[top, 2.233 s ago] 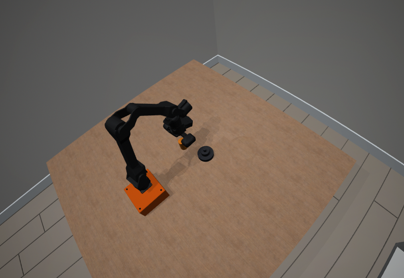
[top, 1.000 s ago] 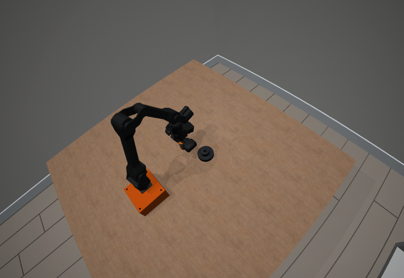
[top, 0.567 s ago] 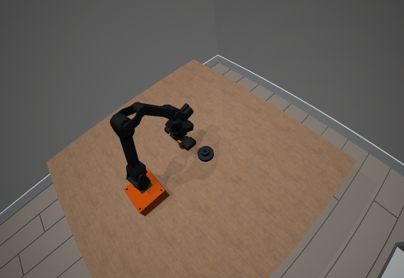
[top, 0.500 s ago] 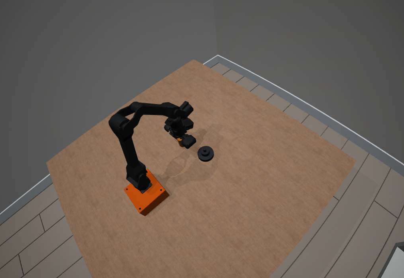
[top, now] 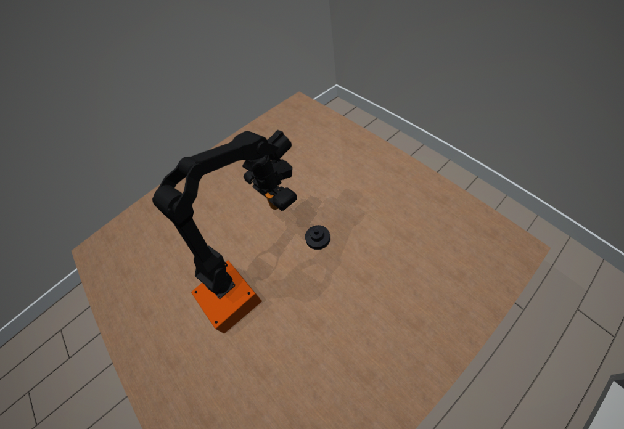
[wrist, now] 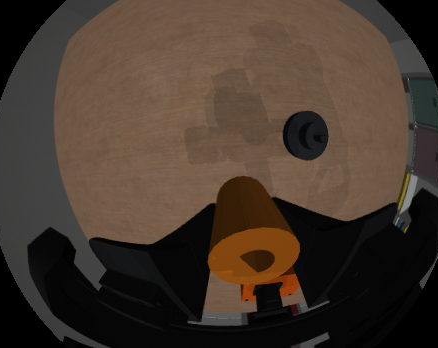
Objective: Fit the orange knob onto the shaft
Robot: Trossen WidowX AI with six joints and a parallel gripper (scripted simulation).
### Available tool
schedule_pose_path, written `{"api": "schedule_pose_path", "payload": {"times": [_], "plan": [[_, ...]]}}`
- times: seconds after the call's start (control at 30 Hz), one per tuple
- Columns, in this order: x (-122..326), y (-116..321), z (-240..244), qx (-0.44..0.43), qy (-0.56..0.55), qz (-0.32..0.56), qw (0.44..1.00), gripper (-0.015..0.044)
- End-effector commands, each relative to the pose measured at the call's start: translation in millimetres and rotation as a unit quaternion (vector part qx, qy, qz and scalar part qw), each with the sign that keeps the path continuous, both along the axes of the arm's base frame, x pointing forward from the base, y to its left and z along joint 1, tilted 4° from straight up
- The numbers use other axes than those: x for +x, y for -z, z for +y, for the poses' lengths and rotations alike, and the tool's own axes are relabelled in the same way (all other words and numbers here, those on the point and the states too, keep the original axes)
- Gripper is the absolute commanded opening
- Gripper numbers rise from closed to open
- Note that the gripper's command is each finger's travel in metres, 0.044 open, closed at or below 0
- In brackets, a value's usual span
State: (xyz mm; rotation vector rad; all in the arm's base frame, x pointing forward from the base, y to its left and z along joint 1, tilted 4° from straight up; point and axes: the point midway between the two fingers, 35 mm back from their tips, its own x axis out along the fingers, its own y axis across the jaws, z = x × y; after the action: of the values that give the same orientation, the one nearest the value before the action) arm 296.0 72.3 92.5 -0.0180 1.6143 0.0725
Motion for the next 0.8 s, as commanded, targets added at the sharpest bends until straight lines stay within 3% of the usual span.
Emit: {"api": "schedule_pose_path", "payload": {"times": [0.0, 0.77], "plan": [[-0.7, -11.8, -0.5, 0.0, 0.001, -0.006, 1.0, 0.0], [25.8, 12.4, -49.0, 0.001, -0.001, -0.005, 1.0, 0.0]]}}
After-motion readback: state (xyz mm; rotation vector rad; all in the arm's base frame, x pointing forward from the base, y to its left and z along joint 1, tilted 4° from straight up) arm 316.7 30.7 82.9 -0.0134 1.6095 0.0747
